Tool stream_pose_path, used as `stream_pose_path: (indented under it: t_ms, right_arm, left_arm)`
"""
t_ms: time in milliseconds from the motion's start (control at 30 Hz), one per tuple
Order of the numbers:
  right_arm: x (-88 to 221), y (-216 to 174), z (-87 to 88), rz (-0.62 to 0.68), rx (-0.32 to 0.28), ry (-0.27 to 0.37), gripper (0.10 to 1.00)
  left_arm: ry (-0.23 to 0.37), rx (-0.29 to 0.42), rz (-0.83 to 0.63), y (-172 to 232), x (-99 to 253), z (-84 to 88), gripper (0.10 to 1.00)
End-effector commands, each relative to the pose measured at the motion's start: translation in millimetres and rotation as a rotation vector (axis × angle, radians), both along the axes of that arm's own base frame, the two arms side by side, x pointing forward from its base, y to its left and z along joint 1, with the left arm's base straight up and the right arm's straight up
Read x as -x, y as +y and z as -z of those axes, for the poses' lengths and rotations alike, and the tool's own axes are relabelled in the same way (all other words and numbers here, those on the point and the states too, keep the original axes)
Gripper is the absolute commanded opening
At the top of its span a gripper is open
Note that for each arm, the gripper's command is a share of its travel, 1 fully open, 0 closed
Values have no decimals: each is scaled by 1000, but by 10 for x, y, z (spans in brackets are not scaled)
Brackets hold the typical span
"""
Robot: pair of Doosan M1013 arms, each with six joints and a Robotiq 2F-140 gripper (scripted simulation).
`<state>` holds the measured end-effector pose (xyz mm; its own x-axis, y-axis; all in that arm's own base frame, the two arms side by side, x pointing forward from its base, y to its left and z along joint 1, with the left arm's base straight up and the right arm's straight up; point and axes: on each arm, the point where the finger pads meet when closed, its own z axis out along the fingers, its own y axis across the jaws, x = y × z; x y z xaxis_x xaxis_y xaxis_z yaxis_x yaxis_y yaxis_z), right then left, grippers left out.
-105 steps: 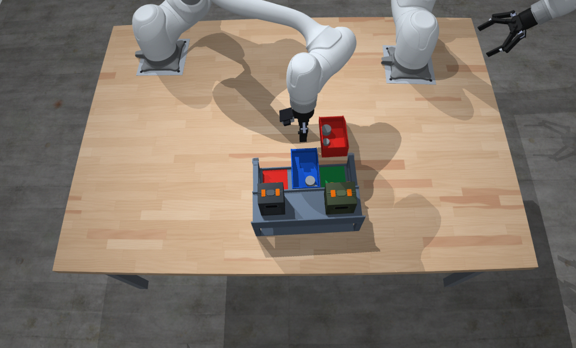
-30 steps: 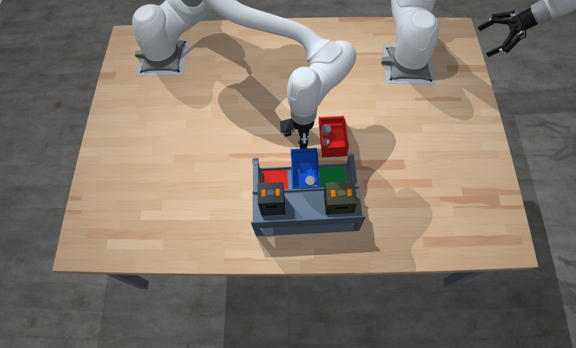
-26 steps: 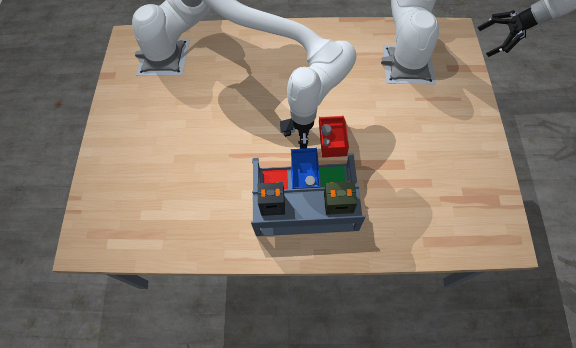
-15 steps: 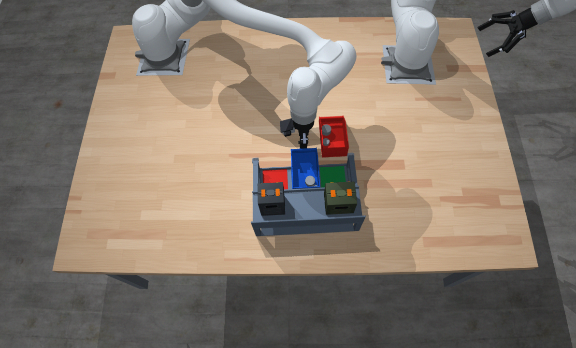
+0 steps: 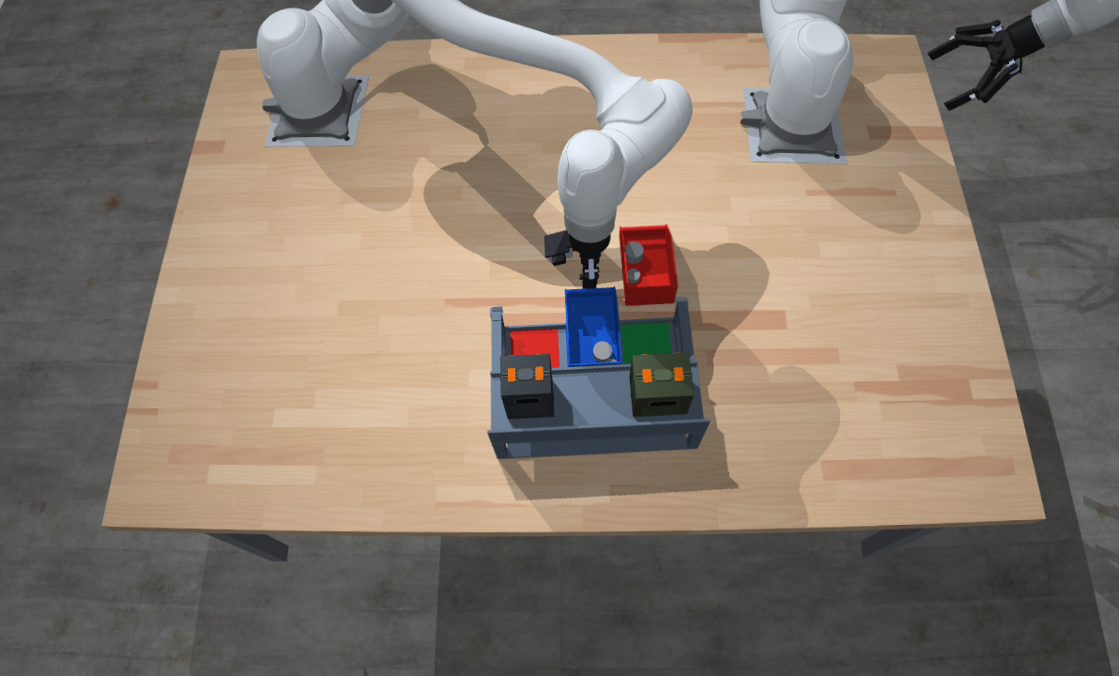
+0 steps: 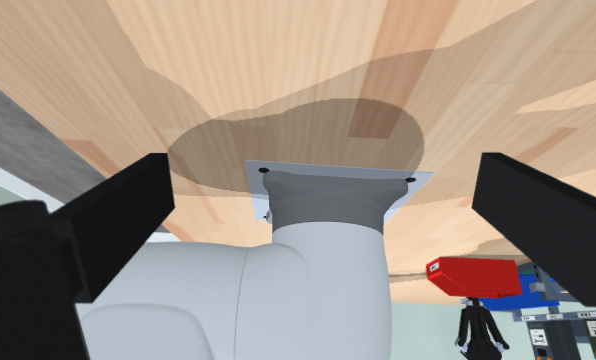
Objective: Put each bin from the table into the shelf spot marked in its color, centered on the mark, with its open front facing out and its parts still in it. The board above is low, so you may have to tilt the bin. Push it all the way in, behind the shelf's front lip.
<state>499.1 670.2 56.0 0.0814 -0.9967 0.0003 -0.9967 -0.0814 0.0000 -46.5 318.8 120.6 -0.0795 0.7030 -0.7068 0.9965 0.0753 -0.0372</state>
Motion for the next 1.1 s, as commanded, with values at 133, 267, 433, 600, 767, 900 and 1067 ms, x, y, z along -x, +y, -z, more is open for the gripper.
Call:
stream_pose_path:
  t_ms: [133, 267, 433, 600, 767, 900, 1067]
  right_arm:
    - [-12, 5, -11, 0, -1, -1, 99]
    - [-15, 5, -11, 0, -1, -1, 99]
    - [-27, 6, -12, 0, -1, -1, 99]
    - [-42, 7, -12, 0, -1, -1, 99]
    - [-60, 9, -12, 0, -1, -1, 99]
    - [-68, 10, -12, 0, -1, -1, 99]
    - [-91, 11, -12, 0, -1, -1, 99]
  left_arm:
    - [0, -1, 0, 3, 1, -3, 1000]
    - [0, -1, 0, 3, 1, -3, 1000]
    - [0, -1, 0, 3, 1, -3, 1000]
    - [0, -1, 0, 3, 1, -3, 1000]
    - [0, -1, 0, 3, 1, -3, 1000]
    - [0, -1, 0, 3, 1, -3, 1000]
    - [0, -1, 0, 3, 1, -3, 1000]
